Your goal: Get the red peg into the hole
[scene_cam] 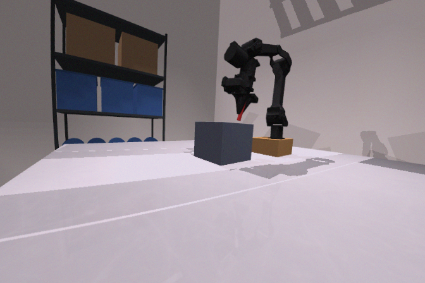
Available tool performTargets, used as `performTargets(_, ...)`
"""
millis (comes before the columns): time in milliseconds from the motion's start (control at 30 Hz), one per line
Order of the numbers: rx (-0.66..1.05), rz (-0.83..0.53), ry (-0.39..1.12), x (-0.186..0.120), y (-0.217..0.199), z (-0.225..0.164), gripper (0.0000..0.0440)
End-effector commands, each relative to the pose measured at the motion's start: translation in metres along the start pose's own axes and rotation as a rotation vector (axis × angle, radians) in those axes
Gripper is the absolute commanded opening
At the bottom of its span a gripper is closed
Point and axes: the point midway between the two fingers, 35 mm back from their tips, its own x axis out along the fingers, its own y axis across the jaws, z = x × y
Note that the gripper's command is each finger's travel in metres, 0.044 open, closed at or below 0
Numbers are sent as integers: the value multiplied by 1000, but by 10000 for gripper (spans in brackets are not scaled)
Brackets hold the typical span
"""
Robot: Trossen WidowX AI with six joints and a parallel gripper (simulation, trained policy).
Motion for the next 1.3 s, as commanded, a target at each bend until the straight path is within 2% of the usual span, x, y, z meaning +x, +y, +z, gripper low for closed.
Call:
performTargets(0,0,2,0,3,4,10,0)
performTargets(467,5,-38,12,35,1,32,0)
performTargets(1267,-41,-40,49,91,6,46,0)
